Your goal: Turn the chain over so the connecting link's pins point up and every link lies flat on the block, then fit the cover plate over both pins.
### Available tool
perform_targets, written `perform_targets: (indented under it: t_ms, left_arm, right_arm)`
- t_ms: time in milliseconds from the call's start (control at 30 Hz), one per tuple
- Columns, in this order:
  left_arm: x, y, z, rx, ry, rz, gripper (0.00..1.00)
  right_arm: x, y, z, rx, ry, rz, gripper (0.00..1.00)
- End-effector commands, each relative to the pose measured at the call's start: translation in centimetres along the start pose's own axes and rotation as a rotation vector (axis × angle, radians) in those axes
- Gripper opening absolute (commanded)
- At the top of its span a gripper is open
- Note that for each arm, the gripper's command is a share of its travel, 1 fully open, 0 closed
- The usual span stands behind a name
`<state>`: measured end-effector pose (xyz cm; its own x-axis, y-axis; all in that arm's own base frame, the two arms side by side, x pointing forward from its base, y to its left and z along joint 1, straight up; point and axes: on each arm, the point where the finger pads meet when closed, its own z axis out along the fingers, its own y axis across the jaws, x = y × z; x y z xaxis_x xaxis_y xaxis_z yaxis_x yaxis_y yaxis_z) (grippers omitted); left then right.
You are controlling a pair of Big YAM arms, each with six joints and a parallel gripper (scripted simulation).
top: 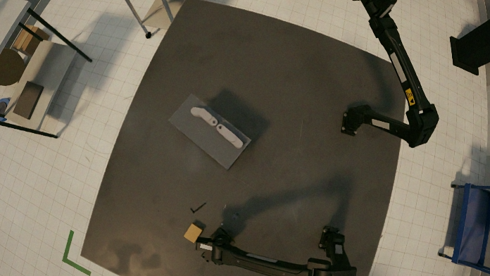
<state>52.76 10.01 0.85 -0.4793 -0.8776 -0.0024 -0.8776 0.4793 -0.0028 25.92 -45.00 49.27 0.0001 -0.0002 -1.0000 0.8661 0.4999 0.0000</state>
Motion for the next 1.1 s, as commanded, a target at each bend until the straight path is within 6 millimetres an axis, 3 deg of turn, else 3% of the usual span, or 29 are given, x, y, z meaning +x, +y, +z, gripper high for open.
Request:
perform_targets:
  t_ms: [0, 733, 767, 1067]
  left_arm:
    - [0.9, -0.2, 1.5, -0.006, 0.010, 0.007, 0.49]
    - [0.9, -0.2, 1.5, -0.006, 0.010, 0.007, 0.49]
    - [0.1, -1.1, -0.6, 0.021, -0.012, 0.007, 0.21]
    - [0.1, -0.8, -0.3, 0.011, -0.005, 0.004, 0.21]
  right_arm:
    - [-1.4, 0.5, -0.4, -0.009, -0.030, 0.000, 1.00]
    - [-1.4, 0.5, -0.4, -0.009, -0.030, 0.000, 1.00]
    - [-1.4, 0.5, -0.4, -0.009, -0.030, 0.000, 1.00]
    - [-1.4, 0.5, -0.4, -0.009, -0.030, 0.000, 1.00]
